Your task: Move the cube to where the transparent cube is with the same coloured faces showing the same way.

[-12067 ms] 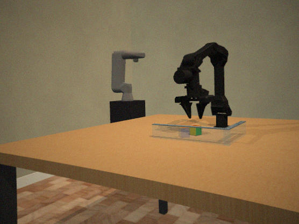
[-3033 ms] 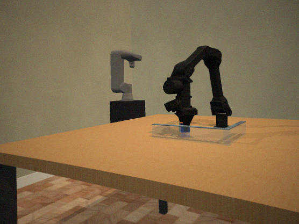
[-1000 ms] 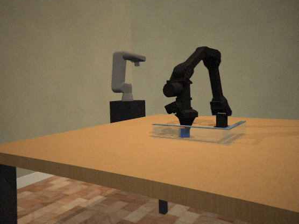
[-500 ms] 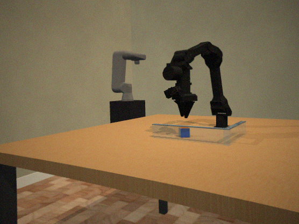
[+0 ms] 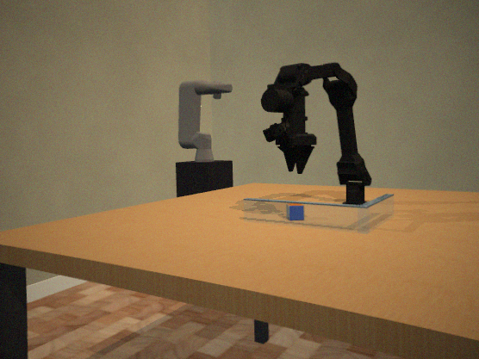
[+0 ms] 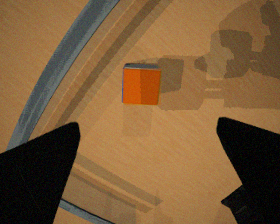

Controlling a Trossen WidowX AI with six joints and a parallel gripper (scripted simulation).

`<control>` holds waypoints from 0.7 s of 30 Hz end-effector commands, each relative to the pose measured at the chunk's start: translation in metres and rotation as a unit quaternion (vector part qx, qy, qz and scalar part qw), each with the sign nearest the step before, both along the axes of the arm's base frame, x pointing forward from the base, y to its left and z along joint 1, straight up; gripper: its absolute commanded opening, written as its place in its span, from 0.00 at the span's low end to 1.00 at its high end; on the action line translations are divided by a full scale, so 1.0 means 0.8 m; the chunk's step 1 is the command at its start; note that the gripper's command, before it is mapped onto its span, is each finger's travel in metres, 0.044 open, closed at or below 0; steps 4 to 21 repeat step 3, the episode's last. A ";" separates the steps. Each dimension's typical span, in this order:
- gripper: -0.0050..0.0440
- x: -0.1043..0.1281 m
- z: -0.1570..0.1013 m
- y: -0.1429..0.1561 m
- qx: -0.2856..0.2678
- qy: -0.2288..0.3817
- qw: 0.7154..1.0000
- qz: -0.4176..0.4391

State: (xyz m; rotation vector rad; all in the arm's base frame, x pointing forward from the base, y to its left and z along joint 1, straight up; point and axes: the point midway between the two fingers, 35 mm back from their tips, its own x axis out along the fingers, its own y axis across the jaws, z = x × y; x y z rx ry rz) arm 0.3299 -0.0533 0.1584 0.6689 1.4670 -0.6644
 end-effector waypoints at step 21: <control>1.00 -0.002 0.024 0.000 -0.003 -0.016 1.000 0.000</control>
